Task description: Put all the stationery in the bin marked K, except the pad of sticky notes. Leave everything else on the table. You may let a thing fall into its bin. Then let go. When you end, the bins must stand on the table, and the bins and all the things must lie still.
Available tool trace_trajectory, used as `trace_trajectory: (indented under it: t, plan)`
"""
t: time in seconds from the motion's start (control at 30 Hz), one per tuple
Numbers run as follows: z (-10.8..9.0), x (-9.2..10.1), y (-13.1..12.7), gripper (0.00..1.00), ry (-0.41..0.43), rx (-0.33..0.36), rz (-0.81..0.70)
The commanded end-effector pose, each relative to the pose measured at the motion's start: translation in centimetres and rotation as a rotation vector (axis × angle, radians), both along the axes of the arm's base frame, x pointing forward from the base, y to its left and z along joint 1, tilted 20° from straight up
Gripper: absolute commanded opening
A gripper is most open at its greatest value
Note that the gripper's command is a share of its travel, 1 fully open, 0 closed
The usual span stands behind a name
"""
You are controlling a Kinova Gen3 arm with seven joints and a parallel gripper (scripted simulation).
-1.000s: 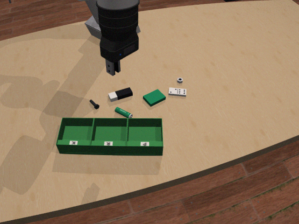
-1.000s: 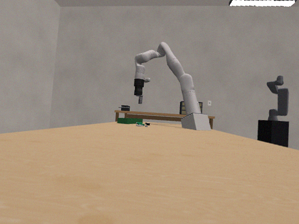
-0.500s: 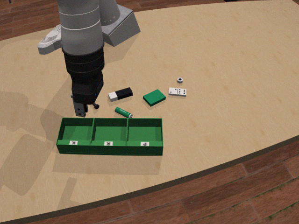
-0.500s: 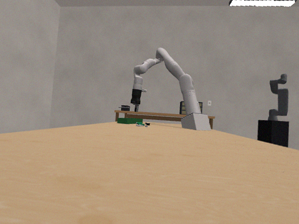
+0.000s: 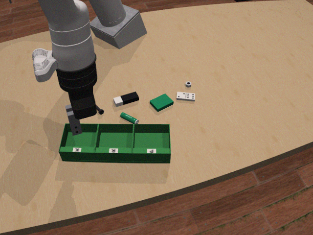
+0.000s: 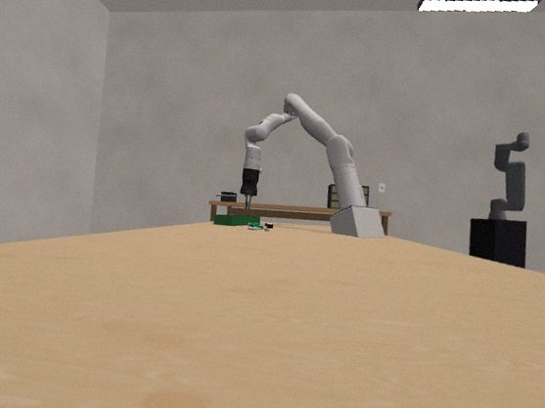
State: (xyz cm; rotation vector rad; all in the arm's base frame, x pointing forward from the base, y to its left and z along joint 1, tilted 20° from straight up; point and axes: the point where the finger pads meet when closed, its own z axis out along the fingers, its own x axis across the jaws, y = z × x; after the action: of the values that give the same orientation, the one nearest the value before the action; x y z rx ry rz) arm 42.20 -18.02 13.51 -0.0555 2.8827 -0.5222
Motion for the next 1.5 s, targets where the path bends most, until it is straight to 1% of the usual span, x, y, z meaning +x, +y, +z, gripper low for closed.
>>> trace_trajectory:
  t: [0.0, 0.07, 0.1, 0.57, 0.63, 0.67, 0.83, 1.2, 1.47]
  plan:
    - [-0.1, -0.2, -0.5, 0.31, 0.070, -0.015, 0.139]
    - [-0.1, -0.2, -0.5, 0.31, 0.070, -0.015, 0.139]
    - [-0.1, -0.2, -0.5, 0.31, 0.118, -0.036, 0.253]
    - [-0.1, -0.2, -0.5, 0.31, 0.312, -0.164, 0.804]
    - [-0.1, -0.2, -0.5, 0.31, 0.312, -0.164, 0.804]
    - [-0.1, -0.2, -0.5, 0.31, 0.357, -0.183, 0.915]
    - [-0.1, -0.2, -0.5, 0.31, 0.429, -0.187, 1.071]
    - [-0.1, -0.2, -0.5, 0.31, 0.429, -0.187, 1.072]
    - [-2.1, 0.1, -1.2, 0.31, 0.429, -0.187, 1.072]
